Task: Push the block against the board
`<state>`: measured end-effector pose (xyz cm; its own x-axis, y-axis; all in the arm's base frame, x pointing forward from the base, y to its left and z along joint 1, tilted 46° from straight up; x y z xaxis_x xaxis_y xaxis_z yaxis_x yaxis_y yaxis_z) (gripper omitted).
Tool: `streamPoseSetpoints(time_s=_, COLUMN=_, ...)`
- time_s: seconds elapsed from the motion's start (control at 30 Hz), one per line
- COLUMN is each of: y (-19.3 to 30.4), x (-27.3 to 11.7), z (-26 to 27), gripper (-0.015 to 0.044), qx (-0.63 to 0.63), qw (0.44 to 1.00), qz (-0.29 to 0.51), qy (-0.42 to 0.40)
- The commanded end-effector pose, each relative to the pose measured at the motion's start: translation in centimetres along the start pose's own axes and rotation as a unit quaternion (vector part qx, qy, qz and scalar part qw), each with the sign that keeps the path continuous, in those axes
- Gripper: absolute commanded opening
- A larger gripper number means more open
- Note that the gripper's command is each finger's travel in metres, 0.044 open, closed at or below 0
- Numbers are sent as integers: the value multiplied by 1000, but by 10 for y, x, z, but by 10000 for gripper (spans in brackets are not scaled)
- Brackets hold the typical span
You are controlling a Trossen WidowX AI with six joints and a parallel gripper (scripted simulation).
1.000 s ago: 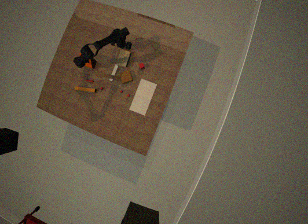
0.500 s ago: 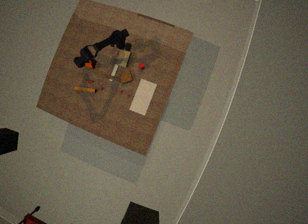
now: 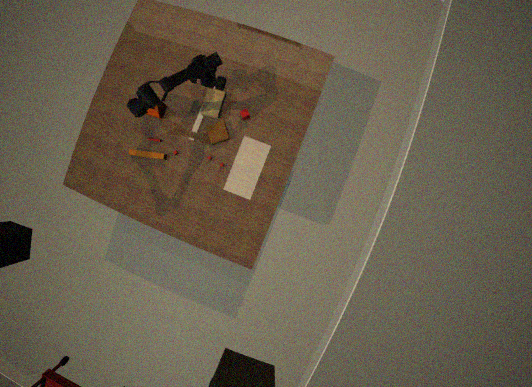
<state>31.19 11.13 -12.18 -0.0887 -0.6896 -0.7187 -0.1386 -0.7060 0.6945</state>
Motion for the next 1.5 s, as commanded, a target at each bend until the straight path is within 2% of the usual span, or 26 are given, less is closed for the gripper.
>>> streamPoseSetpoints(time_s=0.0, y=6, x=3, z=1, gripper=0, qx=-4, qw=1000, qz=5, qy=-2)
streamPoseSetpoints(time_s=1.47, y=45, x=3, z=-5, gripper=0, qx=-4, qw=1000, qz=6, qy=-2)
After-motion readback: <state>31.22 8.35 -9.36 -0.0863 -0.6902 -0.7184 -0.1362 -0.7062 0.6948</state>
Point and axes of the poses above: the point midway between the two fingers, 35 mm back from their tips, its own x axis out along the fingers, its own z axis across the jaws, y = z × x, the point moved 6 cm from there along -x, back along the fingers, and after that the axes turned 2 degrees about x, right-handed, at the moved point
